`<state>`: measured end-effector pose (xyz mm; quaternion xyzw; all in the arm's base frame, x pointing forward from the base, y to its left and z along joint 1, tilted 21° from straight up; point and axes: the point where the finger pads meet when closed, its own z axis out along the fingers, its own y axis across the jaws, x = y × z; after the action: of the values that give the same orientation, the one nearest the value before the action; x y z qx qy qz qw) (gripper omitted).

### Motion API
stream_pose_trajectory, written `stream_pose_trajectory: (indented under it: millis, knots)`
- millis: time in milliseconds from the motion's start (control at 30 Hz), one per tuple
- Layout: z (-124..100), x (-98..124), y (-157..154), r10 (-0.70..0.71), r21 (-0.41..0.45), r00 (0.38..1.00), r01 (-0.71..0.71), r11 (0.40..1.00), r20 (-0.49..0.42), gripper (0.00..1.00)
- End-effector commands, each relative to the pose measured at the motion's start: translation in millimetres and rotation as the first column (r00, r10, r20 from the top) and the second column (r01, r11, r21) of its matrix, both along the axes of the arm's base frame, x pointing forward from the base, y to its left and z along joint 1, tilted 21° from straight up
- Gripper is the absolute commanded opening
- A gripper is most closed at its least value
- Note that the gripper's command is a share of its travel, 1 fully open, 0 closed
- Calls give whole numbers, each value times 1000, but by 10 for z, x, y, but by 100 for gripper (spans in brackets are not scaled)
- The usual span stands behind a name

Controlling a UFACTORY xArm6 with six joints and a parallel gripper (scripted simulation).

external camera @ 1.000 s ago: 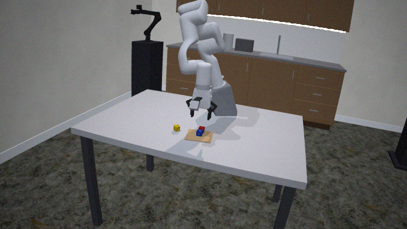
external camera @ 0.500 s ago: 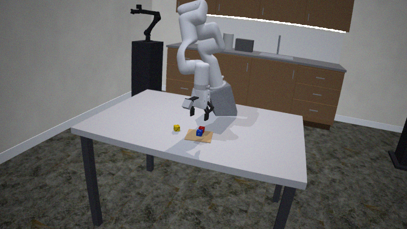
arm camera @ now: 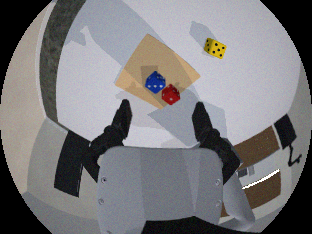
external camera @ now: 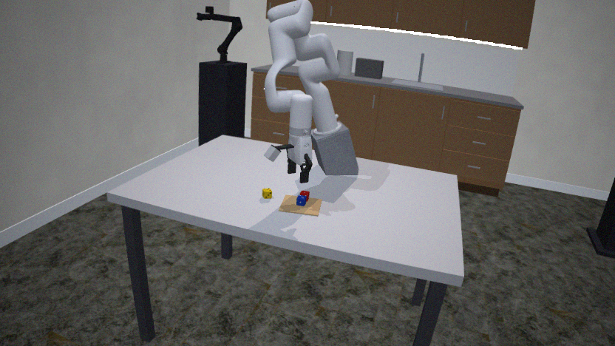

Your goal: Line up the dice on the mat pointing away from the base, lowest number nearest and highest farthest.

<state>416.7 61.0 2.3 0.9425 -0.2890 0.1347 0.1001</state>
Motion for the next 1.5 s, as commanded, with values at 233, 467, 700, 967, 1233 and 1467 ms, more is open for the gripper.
stream_pose_trajectory:
  millis: [233,467,700,967,1233,1467]
  knots:
    - [34,27,-88,-372,97,922,362,927,111,100]
    - [45,34,-133,-533,156,835,514,844,138,100]
    - [60,41,-189,-711,234,686,673,701,155,100]
    - [74,48,-245,-850,312,504,791,525,154,100]
    - [89,55,-306,-952,393,276,867,306,131,100]
    - [101,59,-352,-991,449,93,884,128,100,100]
